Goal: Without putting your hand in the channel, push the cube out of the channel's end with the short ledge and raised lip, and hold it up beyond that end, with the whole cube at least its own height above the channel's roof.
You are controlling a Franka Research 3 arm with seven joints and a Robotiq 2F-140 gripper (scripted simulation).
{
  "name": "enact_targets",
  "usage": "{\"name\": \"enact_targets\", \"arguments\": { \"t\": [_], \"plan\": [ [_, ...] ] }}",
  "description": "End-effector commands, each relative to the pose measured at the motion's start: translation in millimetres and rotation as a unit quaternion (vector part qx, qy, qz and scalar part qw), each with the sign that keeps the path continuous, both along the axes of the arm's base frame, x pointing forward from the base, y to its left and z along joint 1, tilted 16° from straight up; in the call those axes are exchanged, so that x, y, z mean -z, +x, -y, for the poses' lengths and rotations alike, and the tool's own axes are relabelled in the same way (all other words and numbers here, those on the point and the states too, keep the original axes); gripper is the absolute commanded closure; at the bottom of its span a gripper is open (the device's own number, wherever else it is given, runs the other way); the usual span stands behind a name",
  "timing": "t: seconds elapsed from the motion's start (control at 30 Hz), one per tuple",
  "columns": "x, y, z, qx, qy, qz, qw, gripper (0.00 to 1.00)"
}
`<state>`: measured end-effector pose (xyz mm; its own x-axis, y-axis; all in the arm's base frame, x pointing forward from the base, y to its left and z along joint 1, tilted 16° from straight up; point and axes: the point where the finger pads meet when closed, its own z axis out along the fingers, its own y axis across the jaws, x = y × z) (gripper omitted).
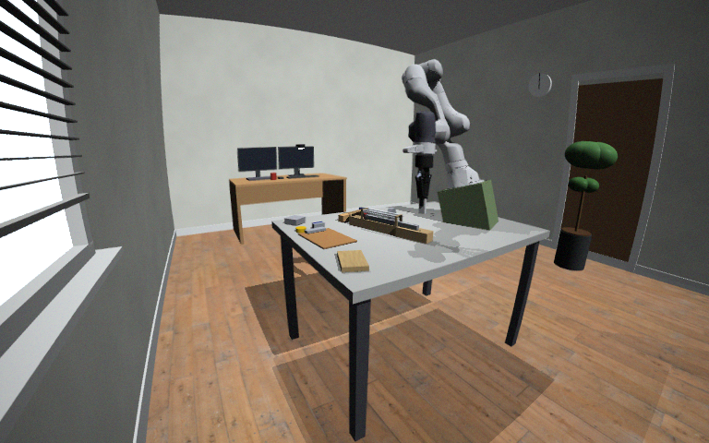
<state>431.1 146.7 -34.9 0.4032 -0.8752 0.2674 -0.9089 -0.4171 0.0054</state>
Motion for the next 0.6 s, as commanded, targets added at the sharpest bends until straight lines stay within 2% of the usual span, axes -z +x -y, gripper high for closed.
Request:
{"name": "enact_targets", "arguments": {
  "t": [0.0, 0.17, 0.23, 0.33, 0.57],
  "plan": [
    [5.1, -2.5, -8.2, 0.046, -0.002, 0.015, 0.999, 1.0],
    [32.2, 1.2, -1.0, 0.046, -0.002, 0.015, 0.999, 1.0],
    [32.2, 1.2, -1.0, 0.046, -0.002, 0.015, 0.999, 1.0],
    [45.4, 3.0, 2.5, 0.046, -0.002, 0.015, 0.999, 1.0],
    [49.8, 3.5, 3.7, 0.046, -0.002, 0.015, 0.999, 1.0]
  ]
}}
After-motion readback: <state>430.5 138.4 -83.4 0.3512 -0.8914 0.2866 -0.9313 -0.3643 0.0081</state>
